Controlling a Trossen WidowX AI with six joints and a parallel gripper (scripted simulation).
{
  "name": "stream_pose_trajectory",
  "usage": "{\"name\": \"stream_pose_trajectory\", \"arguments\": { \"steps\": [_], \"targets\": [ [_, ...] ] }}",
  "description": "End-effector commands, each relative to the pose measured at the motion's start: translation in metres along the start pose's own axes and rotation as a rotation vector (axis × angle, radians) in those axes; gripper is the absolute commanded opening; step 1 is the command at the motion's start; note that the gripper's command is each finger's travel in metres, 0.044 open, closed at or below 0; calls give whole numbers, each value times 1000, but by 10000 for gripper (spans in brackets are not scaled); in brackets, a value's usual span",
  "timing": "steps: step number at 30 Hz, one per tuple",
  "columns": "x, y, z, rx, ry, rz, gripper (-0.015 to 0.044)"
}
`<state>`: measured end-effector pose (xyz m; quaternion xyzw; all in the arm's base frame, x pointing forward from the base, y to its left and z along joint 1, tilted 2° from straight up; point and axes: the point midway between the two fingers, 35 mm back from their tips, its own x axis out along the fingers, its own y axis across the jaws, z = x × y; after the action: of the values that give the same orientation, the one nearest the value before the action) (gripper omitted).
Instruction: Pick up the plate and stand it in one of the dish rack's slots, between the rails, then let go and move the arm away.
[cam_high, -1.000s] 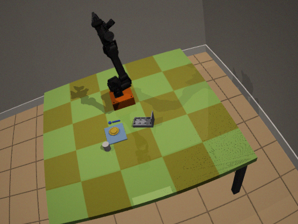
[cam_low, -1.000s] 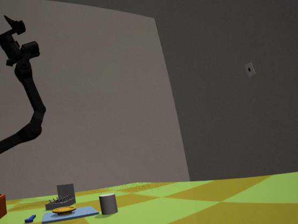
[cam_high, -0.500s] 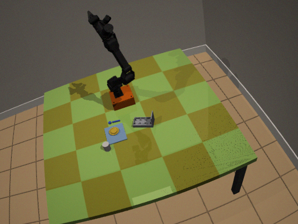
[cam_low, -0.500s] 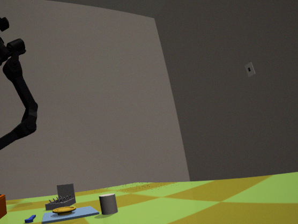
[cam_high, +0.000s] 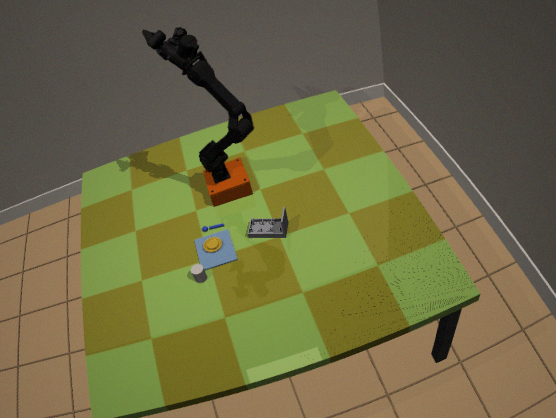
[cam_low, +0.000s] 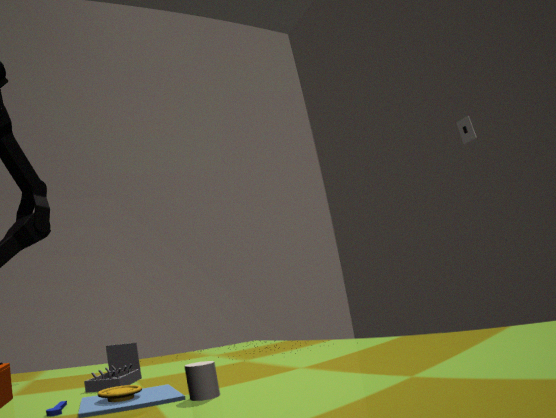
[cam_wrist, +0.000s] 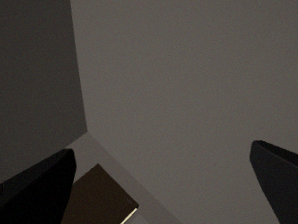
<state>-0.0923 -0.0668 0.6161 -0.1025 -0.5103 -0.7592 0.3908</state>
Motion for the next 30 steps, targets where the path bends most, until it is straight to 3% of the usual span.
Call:
{"name": "stream_pose_trajectory", "arguments": {
  "steps": [1, 15, 30],
  "targets": [
    [15, -17, -26, -9, 103, -27, 400],
    [38, -46, -118, -72, 433, -41, 400],
    [27, -55, -230, -118, 777, -5, 400]
  ]
}}
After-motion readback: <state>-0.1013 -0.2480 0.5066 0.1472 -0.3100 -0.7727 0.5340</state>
